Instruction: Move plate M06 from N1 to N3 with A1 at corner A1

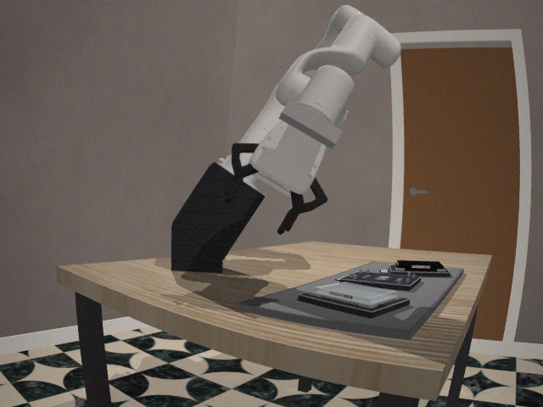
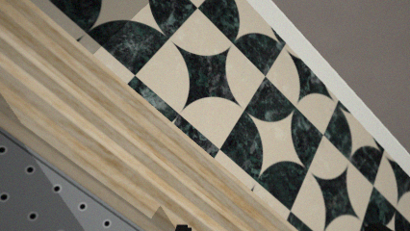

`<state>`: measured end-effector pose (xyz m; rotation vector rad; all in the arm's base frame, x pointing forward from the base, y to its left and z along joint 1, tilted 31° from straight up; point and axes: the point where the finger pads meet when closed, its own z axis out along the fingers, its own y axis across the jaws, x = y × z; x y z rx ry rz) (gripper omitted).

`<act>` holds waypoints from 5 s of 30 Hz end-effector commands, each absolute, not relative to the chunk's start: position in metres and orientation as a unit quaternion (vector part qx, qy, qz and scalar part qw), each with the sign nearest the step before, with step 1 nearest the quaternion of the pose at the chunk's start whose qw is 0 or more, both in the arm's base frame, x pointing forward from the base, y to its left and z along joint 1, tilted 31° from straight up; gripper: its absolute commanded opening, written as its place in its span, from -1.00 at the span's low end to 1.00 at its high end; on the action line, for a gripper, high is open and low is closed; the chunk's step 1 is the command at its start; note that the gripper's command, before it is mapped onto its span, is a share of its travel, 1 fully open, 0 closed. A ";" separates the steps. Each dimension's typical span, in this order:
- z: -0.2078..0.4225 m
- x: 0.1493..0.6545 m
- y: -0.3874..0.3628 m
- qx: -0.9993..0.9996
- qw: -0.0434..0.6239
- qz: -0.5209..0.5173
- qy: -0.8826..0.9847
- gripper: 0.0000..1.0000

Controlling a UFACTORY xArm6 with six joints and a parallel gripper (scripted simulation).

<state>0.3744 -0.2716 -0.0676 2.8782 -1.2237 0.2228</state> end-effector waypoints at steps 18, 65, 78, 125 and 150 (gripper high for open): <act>-0.037 0.419 -0.208 0.959 -0.130 0.096 -0.234 1.00; 0.007 0.466 -0.132 0.960 -0.226 0.148 -0.074 1.00; -0.010 0.472 -0.123 0.960 -0.226 0.148 -0.074 1.00; -0.061 0.491 -0.098 0.960 -0.226 0.148 -0.074 1.00; -0.069 0.494 -0.095 0.960 -0.226 0.148 -0.074 1.00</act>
